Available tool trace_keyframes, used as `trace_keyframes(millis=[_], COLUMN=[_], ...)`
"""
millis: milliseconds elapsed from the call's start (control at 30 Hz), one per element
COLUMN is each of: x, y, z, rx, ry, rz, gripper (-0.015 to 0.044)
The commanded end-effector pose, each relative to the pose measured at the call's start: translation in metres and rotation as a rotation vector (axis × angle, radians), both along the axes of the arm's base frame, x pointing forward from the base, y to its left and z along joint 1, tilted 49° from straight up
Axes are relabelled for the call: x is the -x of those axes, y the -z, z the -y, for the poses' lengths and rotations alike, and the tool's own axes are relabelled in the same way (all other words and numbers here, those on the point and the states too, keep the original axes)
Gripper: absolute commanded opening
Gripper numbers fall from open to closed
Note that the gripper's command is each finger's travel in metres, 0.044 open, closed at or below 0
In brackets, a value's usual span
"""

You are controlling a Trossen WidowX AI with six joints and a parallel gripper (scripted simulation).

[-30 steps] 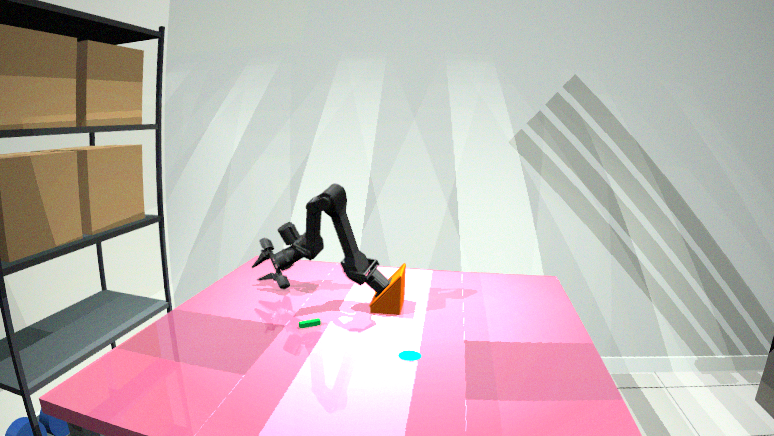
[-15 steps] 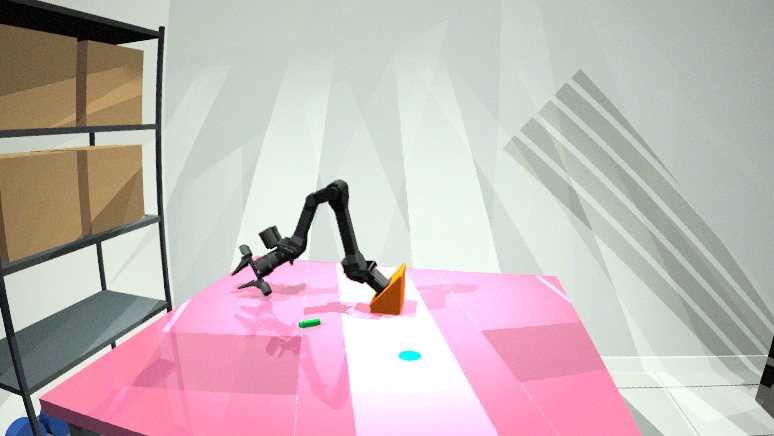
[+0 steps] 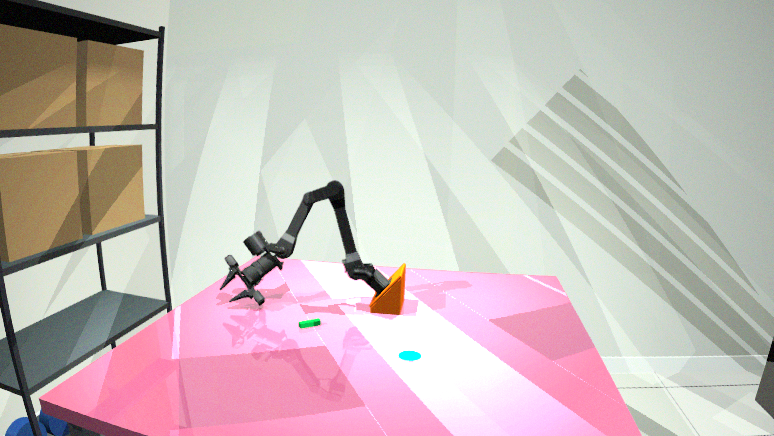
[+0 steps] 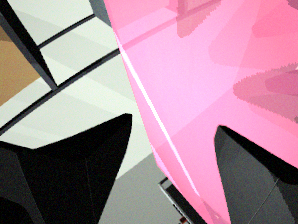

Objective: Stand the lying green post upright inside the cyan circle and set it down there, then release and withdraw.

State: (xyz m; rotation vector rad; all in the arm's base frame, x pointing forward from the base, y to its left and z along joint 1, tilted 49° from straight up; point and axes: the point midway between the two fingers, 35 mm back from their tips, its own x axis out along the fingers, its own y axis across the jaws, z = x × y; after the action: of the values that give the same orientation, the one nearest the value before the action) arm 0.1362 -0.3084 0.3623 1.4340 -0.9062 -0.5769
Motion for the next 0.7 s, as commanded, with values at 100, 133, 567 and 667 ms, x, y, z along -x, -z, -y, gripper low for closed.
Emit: trace_keyframes(millis=[100,133,567,667], x=[-0.04,-0.045,-0.077,-0.083], y=[0.012,0.014,0.06,0.07], z=[-0.006,-0.007,-0.026,-0.034], rx=[-0.095,-0.106,-0.31,-0.348], ry=[-0.058,-0.064,-0.05,-0.048], rz=[-0.061,-0.069,-0.309,-0.382], gripper=[0.0233,0.0233,0.0233,0.0233])
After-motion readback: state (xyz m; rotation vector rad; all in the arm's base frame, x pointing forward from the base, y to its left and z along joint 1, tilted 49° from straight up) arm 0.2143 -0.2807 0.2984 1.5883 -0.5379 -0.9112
